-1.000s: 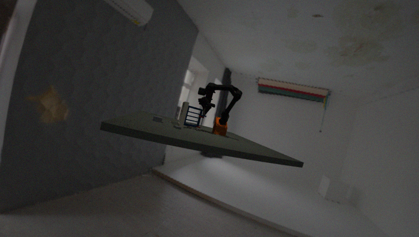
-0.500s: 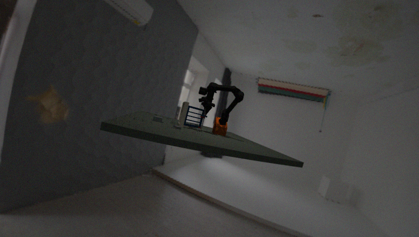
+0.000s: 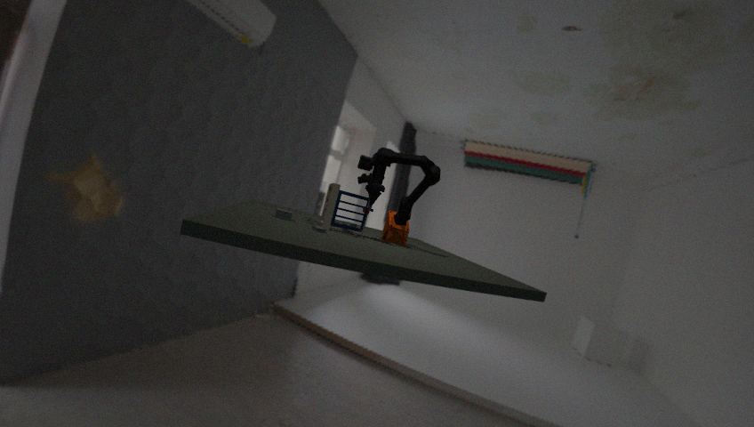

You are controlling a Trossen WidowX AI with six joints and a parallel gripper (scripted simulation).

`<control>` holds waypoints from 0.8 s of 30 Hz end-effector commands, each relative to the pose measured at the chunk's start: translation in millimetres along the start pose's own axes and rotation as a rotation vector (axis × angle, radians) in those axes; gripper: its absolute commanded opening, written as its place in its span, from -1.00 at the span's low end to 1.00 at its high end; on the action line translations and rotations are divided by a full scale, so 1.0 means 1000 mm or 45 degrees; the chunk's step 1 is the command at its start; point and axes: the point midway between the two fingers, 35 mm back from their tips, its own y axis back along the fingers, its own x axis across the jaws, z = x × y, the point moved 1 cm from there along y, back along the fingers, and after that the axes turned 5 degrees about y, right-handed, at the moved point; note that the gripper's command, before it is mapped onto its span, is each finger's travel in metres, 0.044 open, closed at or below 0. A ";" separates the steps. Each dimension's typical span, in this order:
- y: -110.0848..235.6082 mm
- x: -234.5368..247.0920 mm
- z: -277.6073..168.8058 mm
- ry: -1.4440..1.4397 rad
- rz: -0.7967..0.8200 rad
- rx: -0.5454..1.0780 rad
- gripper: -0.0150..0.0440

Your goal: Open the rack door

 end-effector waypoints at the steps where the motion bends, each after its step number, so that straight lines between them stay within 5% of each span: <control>1: 0.001 0.009 0.003 -0.085 0.007 -0.006 -0.41; 19: 0.001 0.015 0.005 -0.139 0.008 -0.006 -0.41; 24: 0.001 0.015 0.005 -0.139 0.008 -0.006 0.03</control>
